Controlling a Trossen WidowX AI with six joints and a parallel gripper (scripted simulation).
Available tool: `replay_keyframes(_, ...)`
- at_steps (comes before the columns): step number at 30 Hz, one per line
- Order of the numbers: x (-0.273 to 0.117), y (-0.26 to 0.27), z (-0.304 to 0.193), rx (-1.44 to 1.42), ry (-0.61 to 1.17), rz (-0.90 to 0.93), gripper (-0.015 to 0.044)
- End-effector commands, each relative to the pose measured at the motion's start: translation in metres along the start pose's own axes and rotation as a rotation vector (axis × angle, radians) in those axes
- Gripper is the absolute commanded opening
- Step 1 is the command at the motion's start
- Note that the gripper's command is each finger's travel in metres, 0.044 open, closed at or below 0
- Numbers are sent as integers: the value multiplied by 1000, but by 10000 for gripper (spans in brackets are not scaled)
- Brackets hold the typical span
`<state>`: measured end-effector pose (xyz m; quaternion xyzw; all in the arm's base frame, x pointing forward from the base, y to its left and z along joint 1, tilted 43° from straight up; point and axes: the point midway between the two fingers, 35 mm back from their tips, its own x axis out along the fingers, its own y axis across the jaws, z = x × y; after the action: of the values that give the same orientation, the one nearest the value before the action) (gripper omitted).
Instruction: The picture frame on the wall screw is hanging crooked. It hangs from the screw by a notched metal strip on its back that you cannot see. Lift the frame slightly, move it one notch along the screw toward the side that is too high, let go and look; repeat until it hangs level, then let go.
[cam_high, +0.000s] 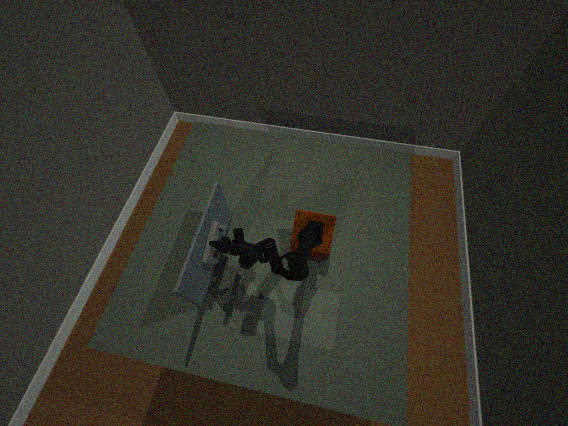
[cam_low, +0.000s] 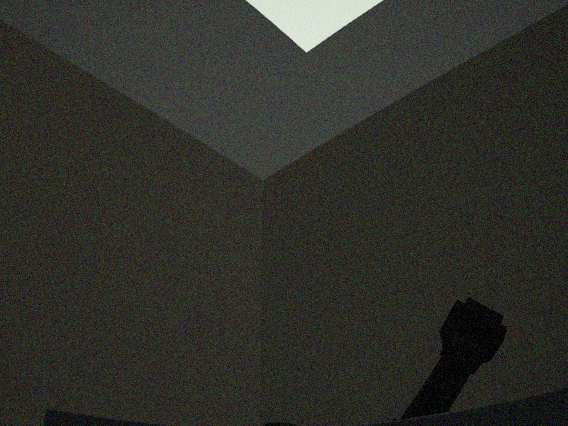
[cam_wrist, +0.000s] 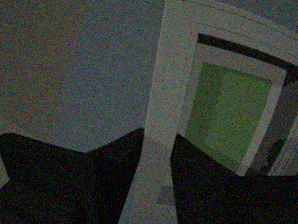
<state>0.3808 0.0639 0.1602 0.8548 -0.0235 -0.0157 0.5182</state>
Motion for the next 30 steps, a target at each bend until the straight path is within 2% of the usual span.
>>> replay_keyframes(1,0,8,0,9,-2,22,0)
replay_keyframes(30,0,9,0,9,-2,22,0)
